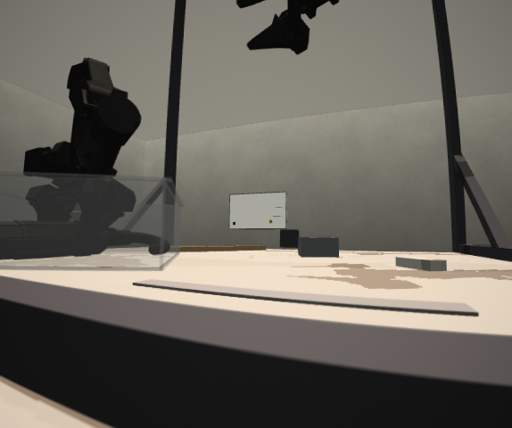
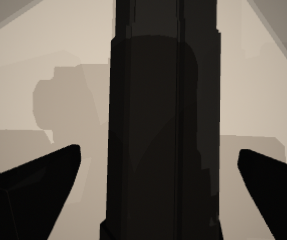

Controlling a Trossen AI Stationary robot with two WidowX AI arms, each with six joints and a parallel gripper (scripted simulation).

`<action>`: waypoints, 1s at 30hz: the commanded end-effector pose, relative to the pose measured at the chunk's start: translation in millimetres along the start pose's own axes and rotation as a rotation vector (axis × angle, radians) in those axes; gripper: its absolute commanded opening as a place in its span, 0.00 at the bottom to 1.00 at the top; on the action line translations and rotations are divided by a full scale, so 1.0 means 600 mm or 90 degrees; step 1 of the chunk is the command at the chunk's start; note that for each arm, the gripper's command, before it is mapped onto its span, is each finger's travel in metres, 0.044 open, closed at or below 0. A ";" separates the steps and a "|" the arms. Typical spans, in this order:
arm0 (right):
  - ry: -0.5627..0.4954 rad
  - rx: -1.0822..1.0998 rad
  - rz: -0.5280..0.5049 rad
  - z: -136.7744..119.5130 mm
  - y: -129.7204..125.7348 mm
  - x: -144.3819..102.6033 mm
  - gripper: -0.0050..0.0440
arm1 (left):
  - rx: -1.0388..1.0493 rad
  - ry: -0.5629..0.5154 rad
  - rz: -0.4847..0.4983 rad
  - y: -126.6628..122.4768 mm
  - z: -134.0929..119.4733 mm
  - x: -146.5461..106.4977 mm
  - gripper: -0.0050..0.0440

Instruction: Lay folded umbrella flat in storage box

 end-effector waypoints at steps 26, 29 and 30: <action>-0.014 0.014 0.034 0.007 0.011 -0.243 0.97 | -0.001 -0.017 0.000 -0.001 0.013 -0.012 0.92; -0.013 0.013 0.032 0.007 0.010 -0.245 0.97 | -0.001 -0.017 0.000 -0.001 0.013 -0.012 0.92; -0.013 0.013 0.032 0.007 0.010 -0.245 0.97 | -0.001 -0.017 0.000 -0.001 0.013 -0.012 0.92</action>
Point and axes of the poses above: on each arm, the point midway between the two fingers, 35 mm back from their tips, its own x axis out along the fingers, its own y axis across the jaws, z = x × y, the point moved 5 cm from there along -x, back along the fingers
